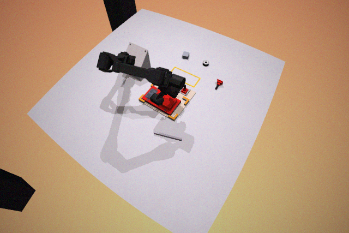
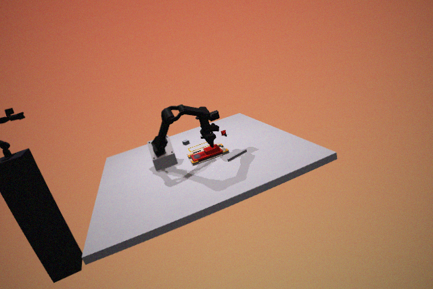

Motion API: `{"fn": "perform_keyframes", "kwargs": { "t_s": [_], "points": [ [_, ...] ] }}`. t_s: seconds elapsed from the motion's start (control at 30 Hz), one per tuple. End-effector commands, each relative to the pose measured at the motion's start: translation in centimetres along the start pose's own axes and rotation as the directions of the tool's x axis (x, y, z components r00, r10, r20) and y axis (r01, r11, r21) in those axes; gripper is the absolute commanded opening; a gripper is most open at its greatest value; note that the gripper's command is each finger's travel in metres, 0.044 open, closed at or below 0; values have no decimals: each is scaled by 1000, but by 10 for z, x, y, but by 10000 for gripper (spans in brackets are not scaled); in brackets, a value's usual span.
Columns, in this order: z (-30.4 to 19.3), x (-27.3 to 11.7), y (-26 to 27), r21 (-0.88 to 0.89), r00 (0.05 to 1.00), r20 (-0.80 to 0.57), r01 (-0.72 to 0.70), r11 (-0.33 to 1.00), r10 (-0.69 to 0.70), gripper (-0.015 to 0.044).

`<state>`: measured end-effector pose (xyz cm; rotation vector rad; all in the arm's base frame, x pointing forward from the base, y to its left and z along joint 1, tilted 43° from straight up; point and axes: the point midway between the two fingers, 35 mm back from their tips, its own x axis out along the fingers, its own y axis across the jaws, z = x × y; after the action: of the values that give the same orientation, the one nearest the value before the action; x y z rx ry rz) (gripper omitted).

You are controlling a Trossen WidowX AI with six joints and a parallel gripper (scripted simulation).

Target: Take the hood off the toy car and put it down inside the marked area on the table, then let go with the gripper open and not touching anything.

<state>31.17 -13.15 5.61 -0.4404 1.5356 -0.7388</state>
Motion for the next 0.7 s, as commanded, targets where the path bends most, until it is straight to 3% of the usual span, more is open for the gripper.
{"fn": "perform_keyframes", "kwargs": {
  "t_s": [0.0,0.67],
  "points": [
    [-1,5,0,-10,1000,-4,6,1000,-6,440],
    [-2,16,0,-9,1000,-4,7,1000,-7,440]
  ]
}}
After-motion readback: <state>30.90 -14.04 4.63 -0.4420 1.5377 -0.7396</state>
